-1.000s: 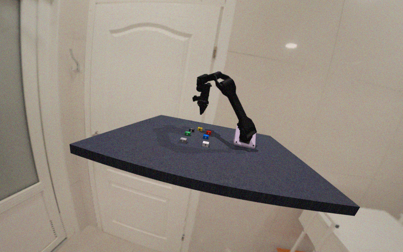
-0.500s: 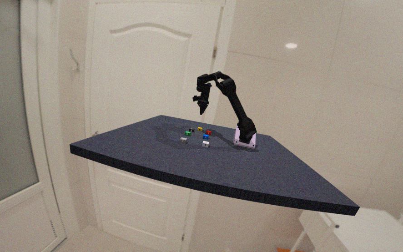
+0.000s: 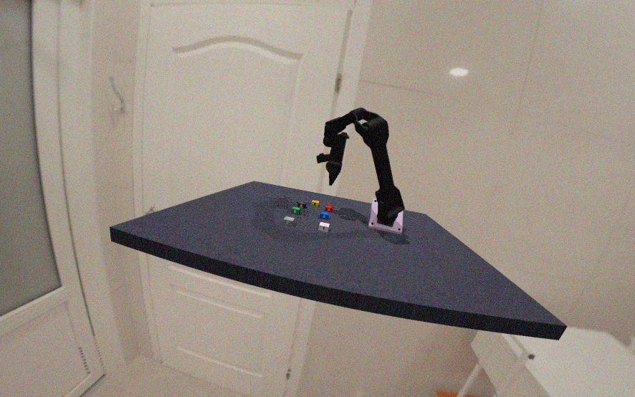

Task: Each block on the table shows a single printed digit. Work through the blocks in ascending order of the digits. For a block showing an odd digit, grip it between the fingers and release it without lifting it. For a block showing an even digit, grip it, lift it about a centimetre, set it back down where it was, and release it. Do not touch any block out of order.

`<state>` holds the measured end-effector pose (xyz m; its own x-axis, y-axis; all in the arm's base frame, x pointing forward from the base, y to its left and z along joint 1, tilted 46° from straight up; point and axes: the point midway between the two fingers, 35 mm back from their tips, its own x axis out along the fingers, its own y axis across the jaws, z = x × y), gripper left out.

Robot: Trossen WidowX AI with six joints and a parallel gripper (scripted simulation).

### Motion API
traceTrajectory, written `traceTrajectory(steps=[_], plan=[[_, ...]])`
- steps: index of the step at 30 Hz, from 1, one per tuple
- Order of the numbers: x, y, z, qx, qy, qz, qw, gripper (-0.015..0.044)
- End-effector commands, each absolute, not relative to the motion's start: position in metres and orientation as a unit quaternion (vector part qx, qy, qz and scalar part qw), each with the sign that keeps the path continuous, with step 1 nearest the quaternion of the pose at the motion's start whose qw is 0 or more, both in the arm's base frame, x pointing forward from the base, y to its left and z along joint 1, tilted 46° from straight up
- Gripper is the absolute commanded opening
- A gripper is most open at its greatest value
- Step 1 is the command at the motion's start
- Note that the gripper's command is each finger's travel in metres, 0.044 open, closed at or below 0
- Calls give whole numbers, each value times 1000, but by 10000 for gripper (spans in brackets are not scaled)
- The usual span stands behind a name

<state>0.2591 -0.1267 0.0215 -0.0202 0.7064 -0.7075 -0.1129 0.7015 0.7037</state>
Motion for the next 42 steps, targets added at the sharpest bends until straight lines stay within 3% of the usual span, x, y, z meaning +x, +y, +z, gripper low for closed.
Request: traceTrajectory(steps=[1, 5, 34, 42], plan=[[257, -104, 1, 230, 646, 312, 658, 400], [254, -71, -30, 231, 645, 313, 658, 400], [252, -43, -56, 232, 644, 314, 658, 400], [252, -43, -56, 232, 644, 314, 658, 190]])
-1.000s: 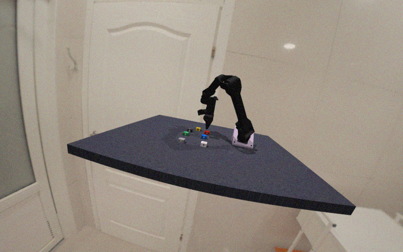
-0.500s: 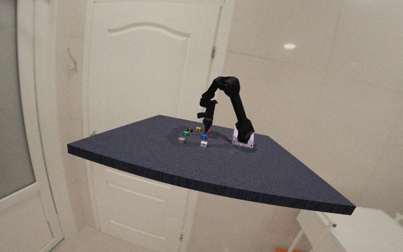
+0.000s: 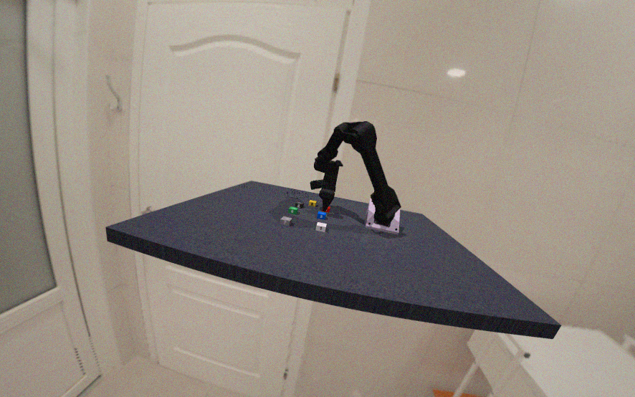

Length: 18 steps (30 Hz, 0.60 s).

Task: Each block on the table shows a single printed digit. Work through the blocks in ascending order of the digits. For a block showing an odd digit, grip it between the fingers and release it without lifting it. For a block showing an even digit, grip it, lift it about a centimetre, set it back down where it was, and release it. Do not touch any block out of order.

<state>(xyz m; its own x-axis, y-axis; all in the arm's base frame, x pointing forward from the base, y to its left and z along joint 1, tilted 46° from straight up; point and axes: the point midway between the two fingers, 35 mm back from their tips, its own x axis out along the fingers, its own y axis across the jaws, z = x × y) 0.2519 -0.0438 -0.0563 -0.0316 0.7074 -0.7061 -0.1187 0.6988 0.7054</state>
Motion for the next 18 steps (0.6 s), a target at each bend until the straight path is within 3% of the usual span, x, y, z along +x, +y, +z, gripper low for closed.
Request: traceTrajectory(steps=[1, 3, 18], plan=[[252, -43, -56, 232, 644, 314, 658, 164], [252, -43, -56, 232, 644, 314, 658, 120], [252, -43, -56, 232, 644, 314, 658, 120]])
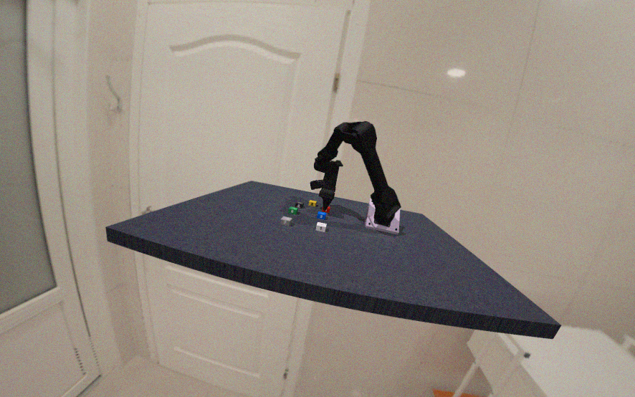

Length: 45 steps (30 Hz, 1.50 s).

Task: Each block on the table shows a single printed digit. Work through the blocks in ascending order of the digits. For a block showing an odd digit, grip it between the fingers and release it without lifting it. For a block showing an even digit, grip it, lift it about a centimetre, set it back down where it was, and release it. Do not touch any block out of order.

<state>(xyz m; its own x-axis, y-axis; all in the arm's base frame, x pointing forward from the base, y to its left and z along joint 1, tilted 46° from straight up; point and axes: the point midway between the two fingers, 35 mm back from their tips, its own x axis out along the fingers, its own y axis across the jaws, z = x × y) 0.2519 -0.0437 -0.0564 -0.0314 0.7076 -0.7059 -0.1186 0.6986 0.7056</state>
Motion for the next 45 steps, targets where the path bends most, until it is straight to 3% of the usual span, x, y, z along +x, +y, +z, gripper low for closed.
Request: traceTrajectory(steps=[1, 45], plan=[[252, -43, -56, 232, 644, 314, 658, 120], [253, -52, -48, 231, 645, 313, 658, 120]])
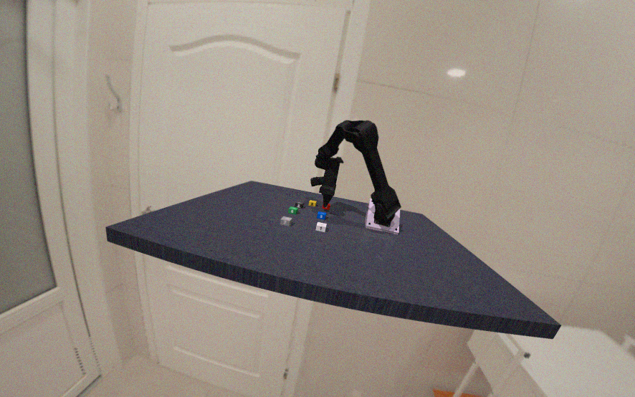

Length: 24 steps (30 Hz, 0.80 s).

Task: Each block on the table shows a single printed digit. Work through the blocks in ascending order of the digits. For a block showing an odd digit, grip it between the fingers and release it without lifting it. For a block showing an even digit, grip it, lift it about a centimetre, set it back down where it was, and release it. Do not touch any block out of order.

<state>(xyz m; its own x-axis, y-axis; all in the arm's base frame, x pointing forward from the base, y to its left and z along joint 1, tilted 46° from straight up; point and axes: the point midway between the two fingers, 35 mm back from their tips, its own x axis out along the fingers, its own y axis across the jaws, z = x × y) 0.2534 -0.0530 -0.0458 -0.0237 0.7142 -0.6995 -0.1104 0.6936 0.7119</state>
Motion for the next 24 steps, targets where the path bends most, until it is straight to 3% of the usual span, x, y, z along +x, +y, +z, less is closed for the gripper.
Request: traceTrajectory(steps=[1, 18, 24], plan=[[253, -51, -49, 231, 644, 313, 658, 120], [252, -43, -56, 232, 644, 314, 658, 120], [252, -43, -56, 232, 644, 314, 658, 278]])
